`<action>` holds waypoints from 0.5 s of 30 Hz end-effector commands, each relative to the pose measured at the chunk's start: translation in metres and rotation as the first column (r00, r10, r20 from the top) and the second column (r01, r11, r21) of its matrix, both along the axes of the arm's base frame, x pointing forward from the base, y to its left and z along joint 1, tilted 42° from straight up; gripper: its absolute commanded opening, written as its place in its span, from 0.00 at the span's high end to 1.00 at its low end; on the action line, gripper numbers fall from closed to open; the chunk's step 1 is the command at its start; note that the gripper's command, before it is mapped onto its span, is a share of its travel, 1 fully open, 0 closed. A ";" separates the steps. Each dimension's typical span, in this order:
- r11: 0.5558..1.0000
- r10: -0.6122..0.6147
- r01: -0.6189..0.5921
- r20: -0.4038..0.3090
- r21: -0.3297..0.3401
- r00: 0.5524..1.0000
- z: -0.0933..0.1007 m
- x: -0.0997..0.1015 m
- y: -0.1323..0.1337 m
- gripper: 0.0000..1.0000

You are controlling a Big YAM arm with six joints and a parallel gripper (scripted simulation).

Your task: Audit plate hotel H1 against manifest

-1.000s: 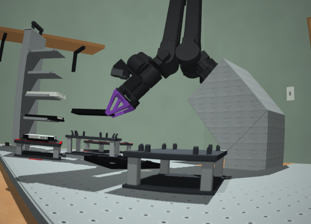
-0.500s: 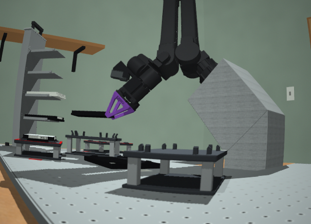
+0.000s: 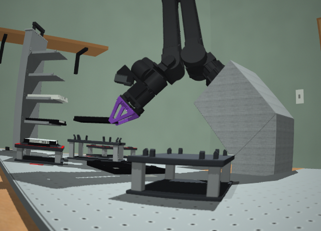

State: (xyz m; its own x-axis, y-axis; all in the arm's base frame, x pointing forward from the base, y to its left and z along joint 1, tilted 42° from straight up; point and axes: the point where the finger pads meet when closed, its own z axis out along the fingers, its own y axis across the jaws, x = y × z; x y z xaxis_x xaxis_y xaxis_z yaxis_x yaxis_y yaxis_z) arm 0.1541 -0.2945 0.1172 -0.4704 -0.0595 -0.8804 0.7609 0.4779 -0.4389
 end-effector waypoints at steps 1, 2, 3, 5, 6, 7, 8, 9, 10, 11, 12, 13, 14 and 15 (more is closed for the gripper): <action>1.000 -0.004 0.004 -0.003 -0.024 1.000 0.003 -0.002 -0.003 0.14; 1.000 -0.003 0.003 -0.002 -0.025 1.000 0.003 -0.002 -0.003 0.14; 1.000 -0.003 0.003 -0.002 -0.025 1.000 0.003 -0.002 -0.003 0.14; 1.000 0.014 -0.014 -0.002 -0.025 1.000 0.003 0.003 -0.001 0.14; 1.000 0.012 -0.012 -0.002 -0.026 1.000 0.003 0.003 -0.002 0.14; 1.000 0.007 -0.007 -0.002 -0.026 1.000 0.003 0.002 -0.003 0.14; 1.000 0.003 -0.003 -0.001 -0.027 1.000 0.003 0.000 -0.004 0.14; 1.000 -0.001 0.000 -0.001 -0.027 1.000 0.003 -0.001 -0.005 0.14; 1.000 -0.004 0.004 -0.001 -0.028 1.000 0.002 -0.001 -0.006 0.14; 1.000 -0.003 0.003 0.000 -0.029 1.000 0.002 -0.001 -0.007 0.14; 1.000 0.000 0.000 0.000 -0.029 1.000 0.002 0.000 -0.007 0.14; 1.000 0.004 -0.004 0.000 -0.030 1.000 0.002 0.001 -0.007 0.14; 1.000 0.002 -0.002 0.000 -0.030 1.000 0.002 0.001 -0.008 0.14; 1.000 -0.002 0.002 0.000 -0.030 1.000 0.001 -0.001 -0.009 0.14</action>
State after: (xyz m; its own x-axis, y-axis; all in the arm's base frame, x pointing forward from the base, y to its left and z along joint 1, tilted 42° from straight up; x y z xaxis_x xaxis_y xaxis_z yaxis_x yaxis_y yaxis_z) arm 0.1533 -0.2974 0.1108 -0.4719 -0.0568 -0.8798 0.7601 0.4794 -0.4386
